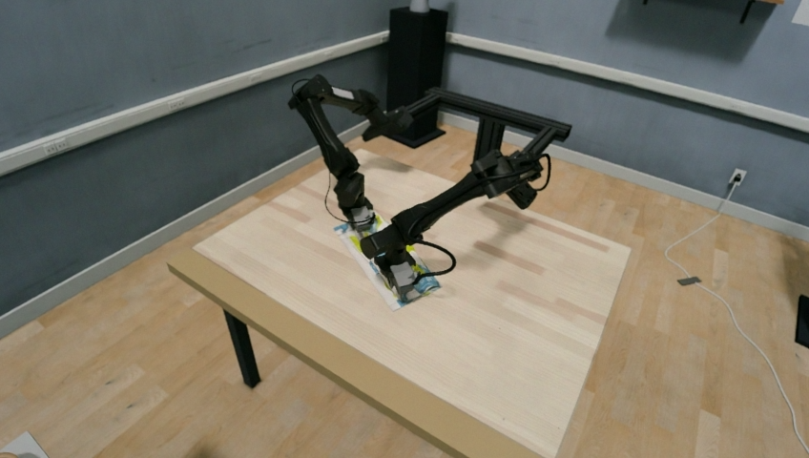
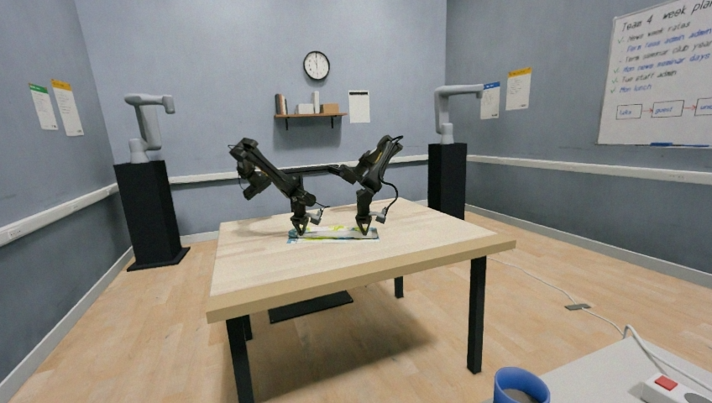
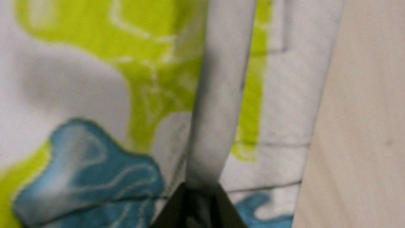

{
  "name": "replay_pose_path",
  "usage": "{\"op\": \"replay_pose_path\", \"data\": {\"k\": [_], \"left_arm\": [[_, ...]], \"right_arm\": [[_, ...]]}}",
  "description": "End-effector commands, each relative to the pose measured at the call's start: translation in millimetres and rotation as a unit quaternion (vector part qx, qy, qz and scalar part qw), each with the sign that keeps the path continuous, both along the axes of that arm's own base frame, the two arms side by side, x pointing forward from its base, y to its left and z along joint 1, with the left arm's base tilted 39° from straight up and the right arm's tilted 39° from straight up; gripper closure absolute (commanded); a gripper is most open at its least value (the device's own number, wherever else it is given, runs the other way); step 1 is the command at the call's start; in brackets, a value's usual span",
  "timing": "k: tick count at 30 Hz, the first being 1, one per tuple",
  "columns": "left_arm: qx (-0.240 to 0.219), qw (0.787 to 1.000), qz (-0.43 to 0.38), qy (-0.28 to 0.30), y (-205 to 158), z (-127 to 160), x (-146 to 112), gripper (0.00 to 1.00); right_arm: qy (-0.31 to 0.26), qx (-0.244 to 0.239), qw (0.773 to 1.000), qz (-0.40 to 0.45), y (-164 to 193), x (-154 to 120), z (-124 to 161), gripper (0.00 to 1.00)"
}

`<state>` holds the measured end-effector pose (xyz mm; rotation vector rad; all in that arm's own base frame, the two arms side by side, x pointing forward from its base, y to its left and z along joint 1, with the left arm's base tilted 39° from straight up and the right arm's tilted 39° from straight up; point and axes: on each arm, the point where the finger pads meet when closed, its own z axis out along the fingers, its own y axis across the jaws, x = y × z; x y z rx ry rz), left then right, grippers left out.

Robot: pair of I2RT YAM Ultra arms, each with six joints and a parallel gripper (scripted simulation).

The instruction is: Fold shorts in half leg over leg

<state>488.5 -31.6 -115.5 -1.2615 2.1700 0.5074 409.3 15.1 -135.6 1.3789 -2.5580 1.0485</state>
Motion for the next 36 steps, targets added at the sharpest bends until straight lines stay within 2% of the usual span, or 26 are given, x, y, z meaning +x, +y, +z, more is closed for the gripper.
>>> {"op": "replay_pose_path", "data": {"k": [1, 4, 8, 10, 13, 14, 16, 18, 21, 24, 27, 31, 33, 36], "left_arm": [[0.012, 1.000, -0.016, -0.001, -14, -1, 4, 0.86], [0.011, 1.000, -0.014, -0.003, -17, 0, 7, 0.86], [0.011, 1.000, -0.014, -0.004, -19, 1, 12, 0.86], [0.010, 1.000, -0.014, -0.004, -21, 1, 15, 0.86], [0.010, 1.000, -0.014, -0.004, -22, 1, 17, 0.86], [0.008, 1.000, -0.012, -0.012, -22, 8, 22, 0.86], [0.010, 1.000, -0.014, -0.005, -24, 1, 21, 0.86], [0.010, 1.000, -0.014, -0.005, -26, 1, 23, 0.86], [0.010, 1.000, -0.015, -0.004, -28, 1, 26, 0.86], [0.010, 1.000, -0.015, -0.004, -30, 1, 29, 0.86], [0.009, 1.000, -0.015, -0.004, -33, 2, 32, 0.86], [0.007, 1.000, -0.014, -0.010, -34, 7, 37, 0.86], [0.009, 1.000, -0.016, -0.005, -35, 2, 37, 0.86], [0.009, 1.000, -0.016, -0.005, -37, 2, 39, 0.86]], "right_arm": [[-0.012, 0.004, 1.000, 0.024, 20, 11, 13, 0.86], [-0.014, 0.008, 1.000, -0.001, -2, 17, 19, 0.86], [-0.014, 0.010, 1.000, 0.023, 17, 20, 21, 0.86], [-0.015, 0.010, 1.000, -0.001, -5, 24, 23, 0.86], [-0.015, 0.010, 1.000, 0.003, -1, 26, 24, 0.86], [-0.011, 0.006, 1.000, 0.019, 11, 24, 22, 0.86], [-0.015, 0.010, 1.000, 0.025, 17, 27, 26, 0.86], [-0.015, 0.011, 1.000, 0.025, 16, 30, 28, 0.86], [-0.017, 0.010, 1.000, 0.000, -8, 35, 31, 0.86], [-0.017, 0.011, 1.000, 0.018, 8, 38, 33, 0.86], [-0.018, 0.010, 1.000, -0.001, -11, 42, 37, 0.86], [-0.011, 0.007, 1.000, 0.019, 4, 41, 33, 0.86], [-0.017, 0.011, 0.999, 0.025, 11, 45, 40, 0.86], [-0.012, 0.009, 1.000, 0.006, -9, 47, 37, 0.86]]}}
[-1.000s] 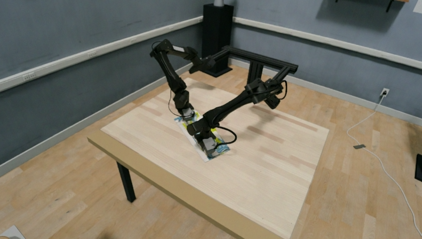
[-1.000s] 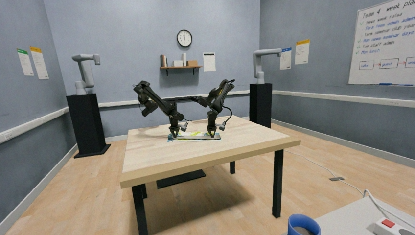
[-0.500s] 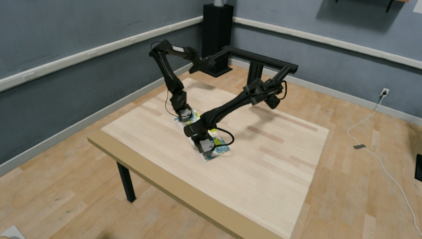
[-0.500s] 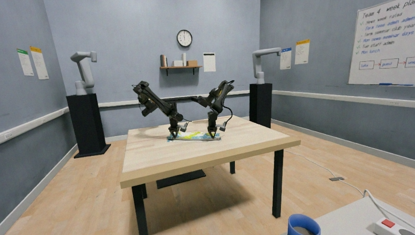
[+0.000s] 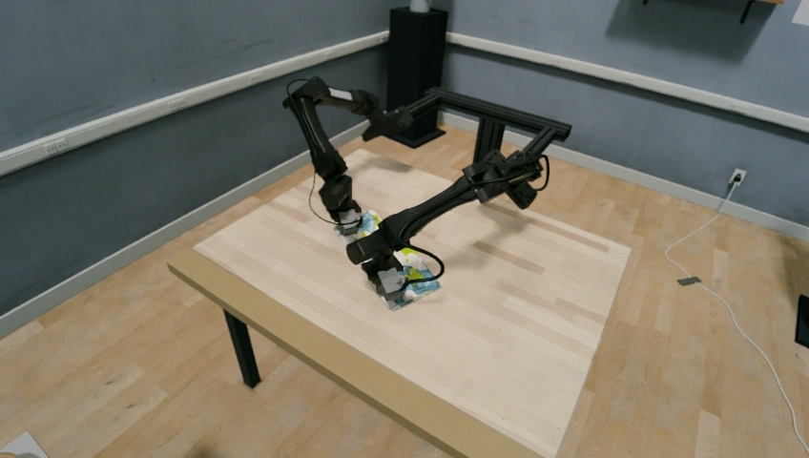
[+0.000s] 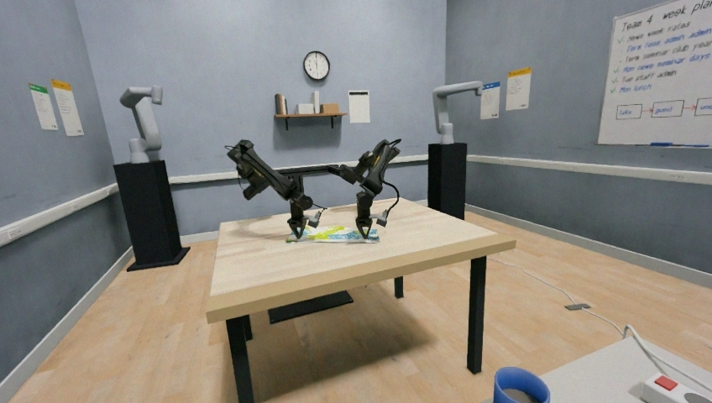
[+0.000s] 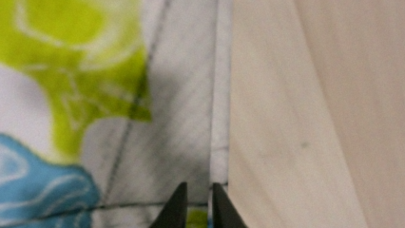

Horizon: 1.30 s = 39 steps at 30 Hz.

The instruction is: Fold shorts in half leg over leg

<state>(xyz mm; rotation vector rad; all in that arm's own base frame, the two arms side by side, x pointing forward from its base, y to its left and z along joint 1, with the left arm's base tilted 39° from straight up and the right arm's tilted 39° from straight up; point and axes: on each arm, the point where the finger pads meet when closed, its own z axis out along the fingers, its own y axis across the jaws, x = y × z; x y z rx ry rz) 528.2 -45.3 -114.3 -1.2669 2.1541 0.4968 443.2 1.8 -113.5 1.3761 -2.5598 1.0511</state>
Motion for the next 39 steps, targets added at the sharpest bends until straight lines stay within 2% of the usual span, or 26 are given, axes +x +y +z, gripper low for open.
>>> {"op": "replay_pose_path", "data": {"k": [1, 5, 7, 11, 12, 14, 16, 18, 21, 22, 29, 30, 35, 36, 37, 38, 39], "left_arm": [[0.009, 1.000, -0.018, 0.004, -24, 0, 0, 0.86], [0.008, 1.000, -0.019, 0.004, -27, 0, 4, 0.86], [0.008, 1.000, -0.019, 0.004, -28, 0, 6, 0.86], [0.008, 1.000, -0.019, 0.004, -30, 1, 8, 0.86], [0.007, 1.000, -0.018, 0.000, -30, 4, 10, 0.86], [0.008, 1.000, -0.020, 0.003, -32, 1, 11, 0.86], [0.007, 1.000, -0.020, 0.003, -33, 1, 12, 0.86], [0.007, 1.000, -0.020, 0.003, -34, 1, 14, 0.86], [0.007, 1.000, -0.020, 0.003, -35, 1, 16, 0.86], [0.007, 1.000, -0.020, 0.003, -36, 1, 16, 0.86], [0.006, 1.000, -0.020, 0.003, -37, 1, 20, 0.86], [0.006, 1.000, -0.021, 0.002, -39, 1, 21, 0.86], [0.006, 1.000, -0.021, 0.002, -41, 1, 24, 0.86], [0.006, 1.000, -0.021, 0.002, -41, 1, 24, 0.86], [0.006, 1.000, -0.021, 0.002, -41, 1, 24, 0.86], [0.006, 1.000, -0.021, 0.002, -41, 1, 24, 0.76], [0.006, 1.000, -0.021, 0.002, -41, 1, 24, 0.76]], "right_arm": [[-0.009, 0.008, 1.000, 0.000, -3, 14, 14, 0.86], [0.004, 0.005, 1.000, 0.018, 11, 12, 5, 0.86], [0.003, 0.005, 1.000, -0.001, -8, 15, 7, 0.86], [0.002, 0.005, 1.000, 0.010, 1, 18, 10, 0.86], [-0.002, 0.006, 1.000, 0.023, 14, 20, 14, 0.86], [0.008, 0.004, 1.000, 0.026, 14, 18, 7, 0.86], [-0.001, 0.006, 1.000, 0.012, 2, 25, 17, 0.86], [0.007, 0.004, 1.000, 0.000, -11, 24, 12, 0.86], [-0.003, 0.007, 1.000, 0.025, 13, 29, 20, 0.86], [0.000, 0.006, 1.000, 0.026, 13, 27, 18, 0.76], [0.001, 0.005, 1.000, 0.013, 3, 26, 17, 0.76], [0.006, 0.005, 1.000, 0.022, 8, 25, 13, 0.66], [0.003, 0.006, 1.000, 0.016, 4, 26, 15, 0.66], [0.002, 0.006, 1.000, 0.015, 3, 27, 15, 0.56], [0.000, 0.006, 1.000, 0.014, 2, 27, 15, 0.56], [0.000, 0.006, 1.000, 0.013, 1, 27, 14, 0.56], [0.001, 0.006, 1.000, 0.012, 0, 26, 12, 0.56]]}}
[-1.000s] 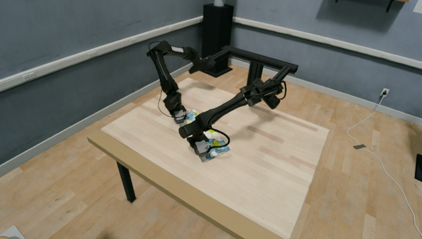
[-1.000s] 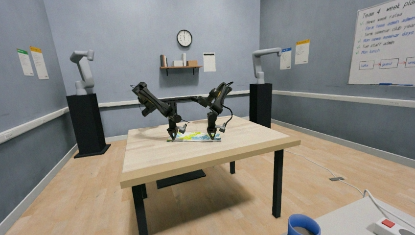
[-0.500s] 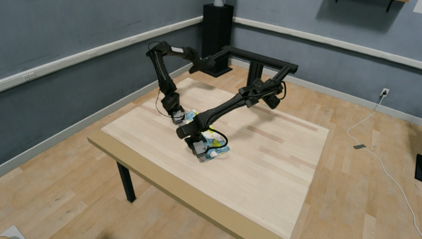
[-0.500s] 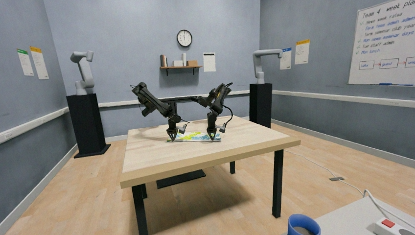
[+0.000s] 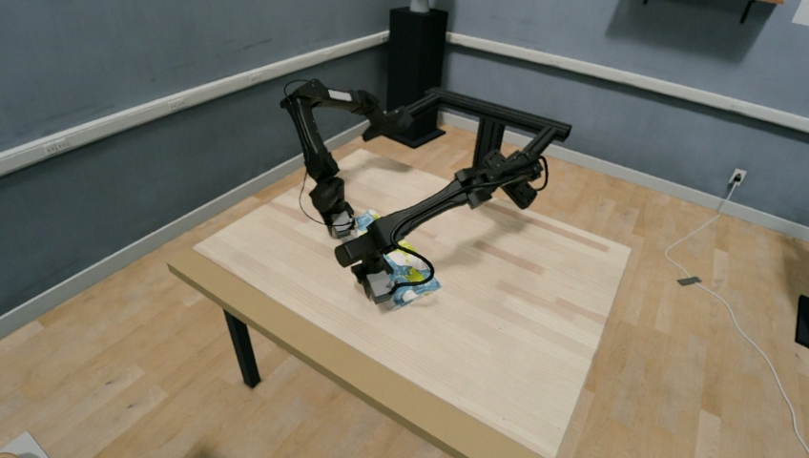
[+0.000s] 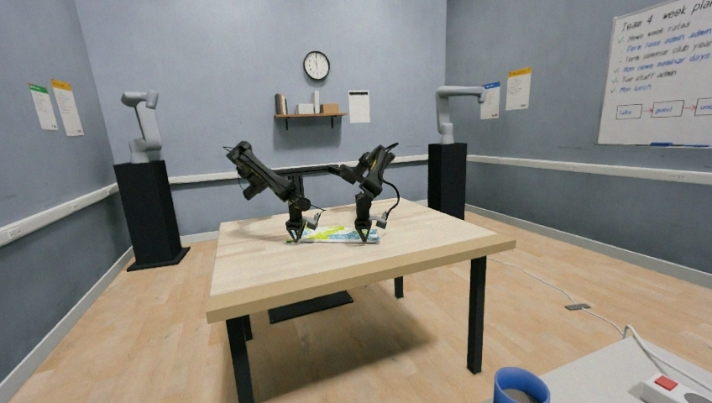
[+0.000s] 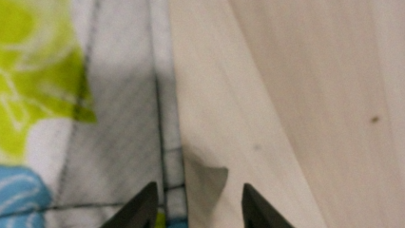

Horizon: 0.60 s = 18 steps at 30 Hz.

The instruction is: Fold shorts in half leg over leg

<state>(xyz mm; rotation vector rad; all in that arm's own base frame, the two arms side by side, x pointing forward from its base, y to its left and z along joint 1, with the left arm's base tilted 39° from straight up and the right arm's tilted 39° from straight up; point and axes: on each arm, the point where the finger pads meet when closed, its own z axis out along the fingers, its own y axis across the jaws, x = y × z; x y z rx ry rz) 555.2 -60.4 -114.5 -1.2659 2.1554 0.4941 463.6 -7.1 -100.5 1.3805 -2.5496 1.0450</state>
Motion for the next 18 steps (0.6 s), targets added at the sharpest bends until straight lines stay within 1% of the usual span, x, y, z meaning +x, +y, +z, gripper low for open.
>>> {"op": "replay_pose_path", "data": {"k": [1, 6, 7, 8, 10, 12, 13, 18], "left_arm": [[0.007, 1.000, -0.020, 0.003, -26, 2, -3, 0.76], [0.006, 1.000, -0.020, 0.002, -26, 2, -2, 0.76], [0.002, 1.000, -0.019, -0.009, -26, 14, 3, 0.66], [0.004, 1.000, -0.020, -0.003, -27, 7, 0, 0.66], [0.004, 1.000, -0.020, -0.003, -27, 7, 0, 0.66], [0.004, 1.000, -0.020, -0.004, -27, 7, 0, 0.66], [0.004, 1.000, -0.020, -0.004, -27, 8, 0, 0.56], [0.004, 1.000, -0.020, -0.004, -27, 8, 0, 0.56]], "right_arm": [[-0.003, 0.008, 1.000, 0.009, 7, 4, -2, 0.56], [0.004, 0.006, 1.000, 0.006, 3, -1, -5, 0.56], [-0.001, 0.007, 1.000, 0.011, 8, 2, 0, 0.46], [0.005, 0.006, 1.000, 0.014, 10, -3, -5, 0.46], [-0.005, 0.008, 1.000, 0.014, 12, 6, 2, 0.46], [-0.010, 0.010, 1.000, 0.013, 12, 9, 5, 0.46], [-0.011, 0.010, 1.000, 0.012, 12, 9, 5, 0.46], [-0.016, 0.012, 1.000, 0.010, 12, 11, 7, 0.46]]}}
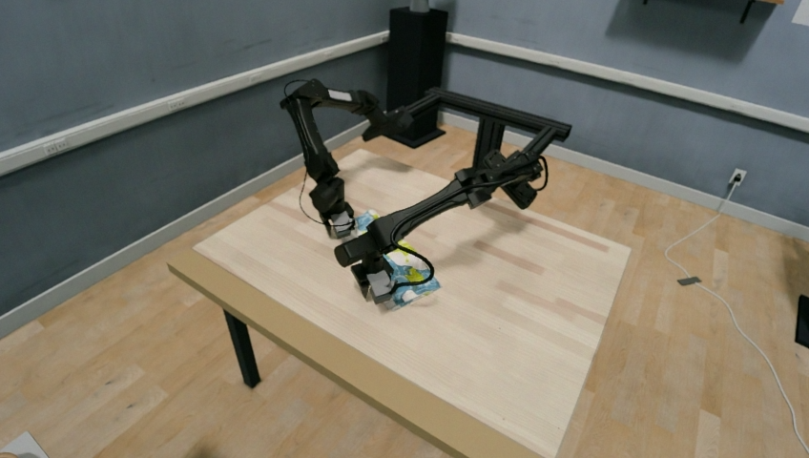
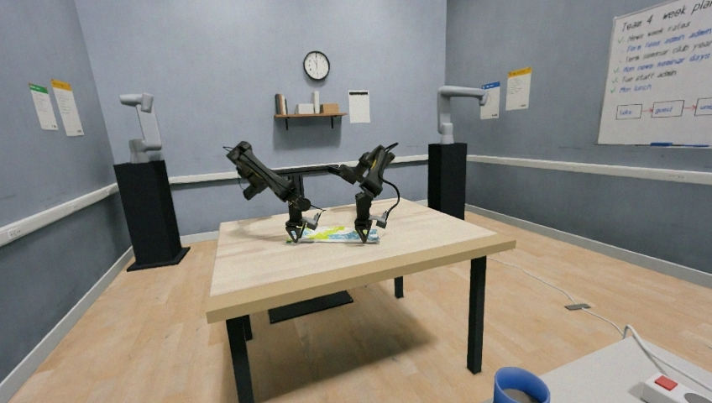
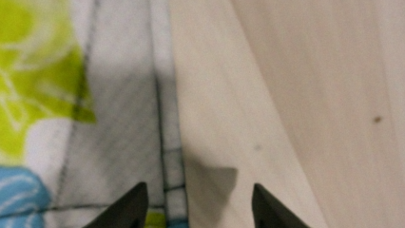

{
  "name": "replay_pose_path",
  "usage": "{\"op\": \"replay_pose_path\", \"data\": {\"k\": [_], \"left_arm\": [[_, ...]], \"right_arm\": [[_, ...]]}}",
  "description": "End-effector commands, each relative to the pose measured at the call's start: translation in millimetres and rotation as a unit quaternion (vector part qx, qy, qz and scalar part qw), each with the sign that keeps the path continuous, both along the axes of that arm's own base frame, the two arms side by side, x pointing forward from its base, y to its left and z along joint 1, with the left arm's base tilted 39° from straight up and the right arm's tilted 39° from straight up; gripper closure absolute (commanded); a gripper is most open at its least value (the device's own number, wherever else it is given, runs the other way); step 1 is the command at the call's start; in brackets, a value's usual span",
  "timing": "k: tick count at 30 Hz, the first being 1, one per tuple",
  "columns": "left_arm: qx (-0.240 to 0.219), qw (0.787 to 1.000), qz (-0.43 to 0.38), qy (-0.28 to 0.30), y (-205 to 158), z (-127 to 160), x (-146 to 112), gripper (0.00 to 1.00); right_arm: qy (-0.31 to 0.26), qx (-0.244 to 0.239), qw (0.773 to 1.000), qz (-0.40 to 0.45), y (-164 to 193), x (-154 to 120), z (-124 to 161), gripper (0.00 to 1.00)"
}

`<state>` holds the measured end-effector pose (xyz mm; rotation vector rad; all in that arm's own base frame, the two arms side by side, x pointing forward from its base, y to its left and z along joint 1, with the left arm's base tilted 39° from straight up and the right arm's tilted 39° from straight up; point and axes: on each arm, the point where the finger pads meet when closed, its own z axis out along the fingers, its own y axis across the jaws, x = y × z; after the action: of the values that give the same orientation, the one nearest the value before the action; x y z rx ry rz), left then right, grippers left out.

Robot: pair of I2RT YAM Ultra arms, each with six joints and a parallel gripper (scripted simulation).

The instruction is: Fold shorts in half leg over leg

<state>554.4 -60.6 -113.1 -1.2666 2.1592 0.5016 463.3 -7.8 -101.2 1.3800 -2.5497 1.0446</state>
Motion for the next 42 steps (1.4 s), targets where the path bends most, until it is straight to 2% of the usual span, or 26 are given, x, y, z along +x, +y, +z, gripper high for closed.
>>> {"op": "replay_pose_path", "data": {"k": [1, 11, 12, 25, 26, 42], "left_arm": [[0.003, 1.000, -0.021, -0.008, -27, 7, 1, 0.46], [0.003, 1.000, -0.021, -0.009, -27, 7, 2, 0.46], [0.003, 1.000, -0.021, -0.009, -27, 7, 2, 0.46], [0.003, 1.000, -0.021, -0.009, -27, 7, 2, 0.46], [0.001, 1.000, -0.021, -0.014, -27, 27, 0, 0.46], [-0.005, 0.999, -0.021, -0.028, -32, 50, -29, 0.46]], "right_arm": [[-0.017, 0.012, 1.000, 0.009, 13, 11, 8, 0.46], [-0.023, 0.015, 1.000, 0.005, 12, 12, 10, 0.46], [-0.010, 0.012, 1.000, 0.016, 23, -1, 12, 0.46], [-0.017, 0.003, 1.000, 0.016, 43, -24, 25, 0.46], [-0.017, 0.003, 1.000, 0.017, 47, -27, 26, 0.46], [-0.017, 0.005, 1.000, 0.019, 76, -61, 37, 0.46]]}}
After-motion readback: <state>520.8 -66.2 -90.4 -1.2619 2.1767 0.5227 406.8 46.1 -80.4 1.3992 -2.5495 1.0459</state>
